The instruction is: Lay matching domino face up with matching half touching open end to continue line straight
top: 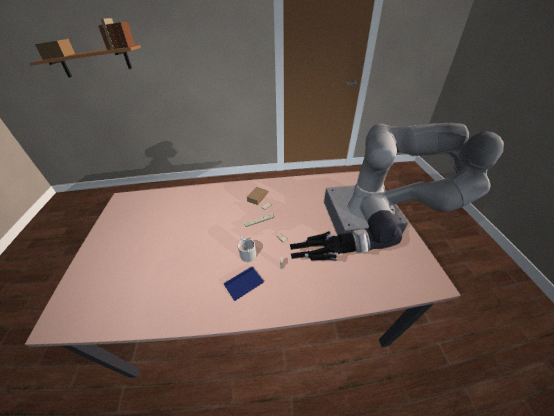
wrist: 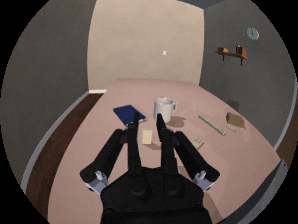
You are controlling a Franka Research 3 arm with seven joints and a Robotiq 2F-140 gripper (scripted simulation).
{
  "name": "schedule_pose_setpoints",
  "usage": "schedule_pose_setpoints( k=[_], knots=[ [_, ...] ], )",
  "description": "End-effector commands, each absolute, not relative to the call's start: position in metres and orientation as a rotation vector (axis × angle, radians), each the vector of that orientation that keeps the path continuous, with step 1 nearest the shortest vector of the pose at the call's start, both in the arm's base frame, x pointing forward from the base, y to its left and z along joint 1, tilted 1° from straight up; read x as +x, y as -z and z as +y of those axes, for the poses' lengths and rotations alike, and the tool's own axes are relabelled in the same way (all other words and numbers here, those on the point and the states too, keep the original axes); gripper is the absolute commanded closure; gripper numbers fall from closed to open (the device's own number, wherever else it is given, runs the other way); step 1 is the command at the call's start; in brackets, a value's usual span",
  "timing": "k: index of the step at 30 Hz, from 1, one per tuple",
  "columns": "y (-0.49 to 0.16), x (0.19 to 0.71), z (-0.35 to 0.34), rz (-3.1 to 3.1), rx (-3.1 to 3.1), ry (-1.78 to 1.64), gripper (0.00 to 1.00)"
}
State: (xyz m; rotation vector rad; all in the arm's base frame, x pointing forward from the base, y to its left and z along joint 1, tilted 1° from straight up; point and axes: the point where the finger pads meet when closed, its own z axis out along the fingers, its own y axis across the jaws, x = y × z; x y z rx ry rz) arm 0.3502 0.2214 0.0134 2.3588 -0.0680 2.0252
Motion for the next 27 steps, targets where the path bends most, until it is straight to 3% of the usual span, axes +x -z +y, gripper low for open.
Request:
schedule_pose_setpoints(
  k=[1,9,21,23,27],
  knots=[
    [-0.020,0.361,0.221,-0.060,2.373,-2.012,0.67],
    [-0.046,0.390,0.216,-0.063,2.373,-2.006,0.67],
    [-0.050,0.396,0.211,-1.435,2.343,-1.606,0.67],
    [-0.050,0.396,0.211,-1.435,2.343,-1.606,0.67],
    [-0.051,0.398,0.210,-1.920,2.188,-1.345,0.67]
  ],
)
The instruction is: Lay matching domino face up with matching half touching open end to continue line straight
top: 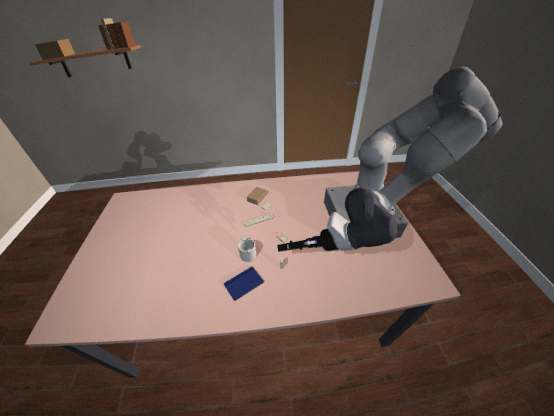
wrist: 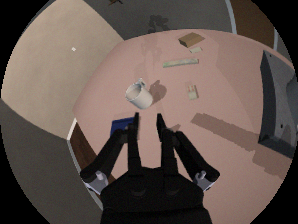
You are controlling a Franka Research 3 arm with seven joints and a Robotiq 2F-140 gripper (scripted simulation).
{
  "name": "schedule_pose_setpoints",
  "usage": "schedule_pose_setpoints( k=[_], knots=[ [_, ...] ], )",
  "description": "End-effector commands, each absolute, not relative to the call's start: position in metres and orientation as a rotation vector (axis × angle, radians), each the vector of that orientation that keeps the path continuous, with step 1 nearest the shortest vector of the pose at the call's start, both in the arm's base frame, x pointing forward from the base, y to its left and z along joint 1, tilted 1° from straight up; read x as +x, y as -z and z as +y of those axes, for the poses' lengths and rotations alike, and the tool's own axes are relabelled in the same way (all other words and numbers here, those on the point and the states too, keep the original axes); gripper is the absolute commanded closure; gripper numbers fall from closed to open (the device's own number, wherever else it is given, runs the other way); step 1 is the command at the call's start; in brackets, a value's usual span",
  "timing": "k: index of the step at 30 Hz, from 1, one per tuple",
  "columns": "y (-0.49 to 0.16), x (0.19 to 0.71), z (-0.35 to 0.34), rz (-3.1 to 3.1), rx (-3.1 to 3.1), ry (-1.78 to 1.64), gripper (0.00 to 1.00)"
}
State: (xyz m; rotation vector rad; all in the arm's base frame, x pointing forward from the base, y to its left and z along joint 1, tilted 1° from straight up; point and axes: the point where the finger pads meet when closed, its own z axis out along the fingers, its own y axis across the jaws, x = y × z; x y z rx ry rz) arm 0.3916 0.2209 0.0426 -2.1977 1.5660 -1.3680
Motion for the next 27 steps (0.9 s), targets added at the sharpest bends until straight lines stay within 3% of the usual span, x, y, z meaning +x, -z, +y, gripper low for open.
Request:
schedule_pose_setpoints(
  k=[1,11,27],
  knots=[
    [-0.0511,0.3979,0.2095,1.933,-2.049,1.222,0.67],
    [-0.0542,0.4007,0.2063,2.573,-1.489,0.570,0.67],
    [-0.0560,0.4043,0.2049,2.855,-0.924,0.009,0.67]
  ],
)
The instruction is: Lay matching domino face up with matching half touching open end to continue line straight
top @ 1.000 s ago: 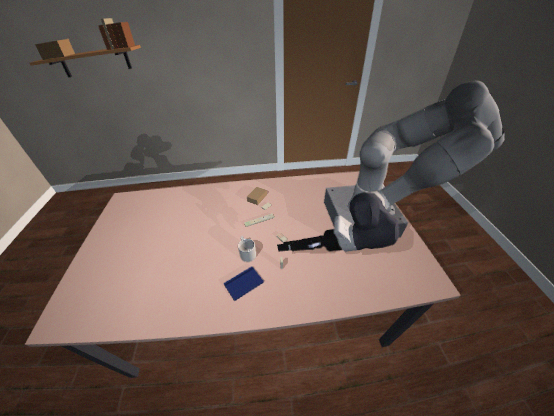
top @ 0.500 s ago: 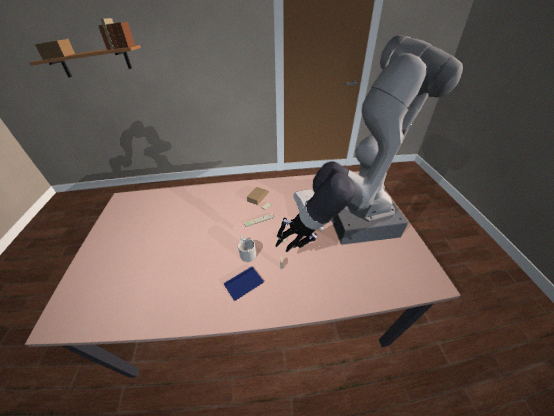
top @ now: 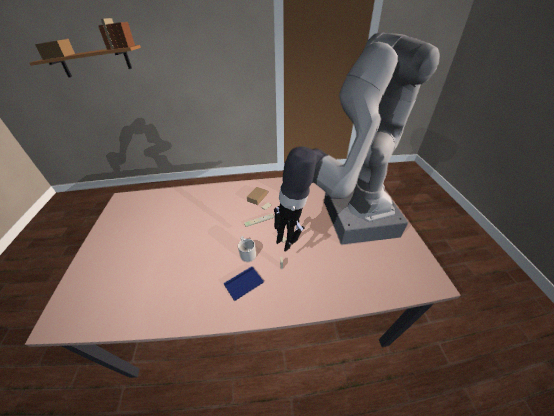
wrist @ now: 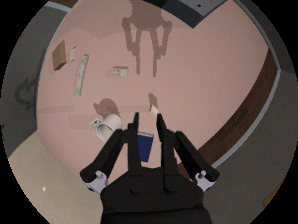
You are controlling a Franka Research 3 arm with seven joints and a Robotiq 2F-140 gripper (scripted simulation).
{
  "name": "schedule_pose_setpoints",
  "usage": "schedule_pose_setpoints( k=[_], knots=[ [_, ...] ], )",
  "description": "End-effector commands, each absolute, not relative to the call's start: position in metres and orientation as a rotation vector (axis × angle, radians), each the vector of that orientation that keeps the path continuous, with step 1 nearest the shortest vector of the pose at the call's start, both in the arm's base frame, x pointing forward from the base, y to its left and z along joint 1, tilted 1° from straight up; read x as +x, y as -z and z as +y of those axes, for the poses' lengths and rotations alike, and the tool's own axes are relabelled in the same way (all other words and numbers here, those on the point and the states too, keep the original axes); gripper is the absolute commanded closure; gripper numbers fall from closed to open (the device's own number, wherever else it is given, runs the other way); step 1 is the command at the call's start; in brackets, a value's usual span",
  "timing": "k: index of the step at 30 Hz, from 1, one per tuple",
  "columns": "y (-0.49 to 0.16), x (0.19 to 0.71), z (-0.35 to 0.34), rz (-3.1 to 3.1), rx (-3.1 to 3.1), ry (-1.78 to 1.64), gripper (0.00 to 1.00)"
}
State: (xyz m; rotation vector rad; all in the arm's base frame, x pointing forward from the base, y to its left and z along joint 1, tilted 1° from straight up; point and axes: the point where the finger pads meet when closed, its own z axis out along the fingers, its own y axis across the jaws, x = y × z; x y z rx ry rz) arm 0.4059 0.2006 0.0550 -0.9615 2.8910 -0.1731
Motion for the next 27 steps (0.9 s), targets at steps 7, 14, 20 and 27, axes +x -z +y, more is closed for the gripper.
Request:
schedule_pose_setpoints(
  k=[7,14,20,27],
  knots=[
    [-0.0566,0.4049,0.2049,2.872,-0.864,-0.047,0.67],
    [-0.0567,0.4050,0.2049,2.874,-0.854,-0.056,0.67],
    [-0.0567,0.4050,0.2049,2.874,-0.854,-0.056,0.67],
    [-0.0567,0.4050,0.2049,2.874,-0.854,-0.056,0.67]
  ],
)
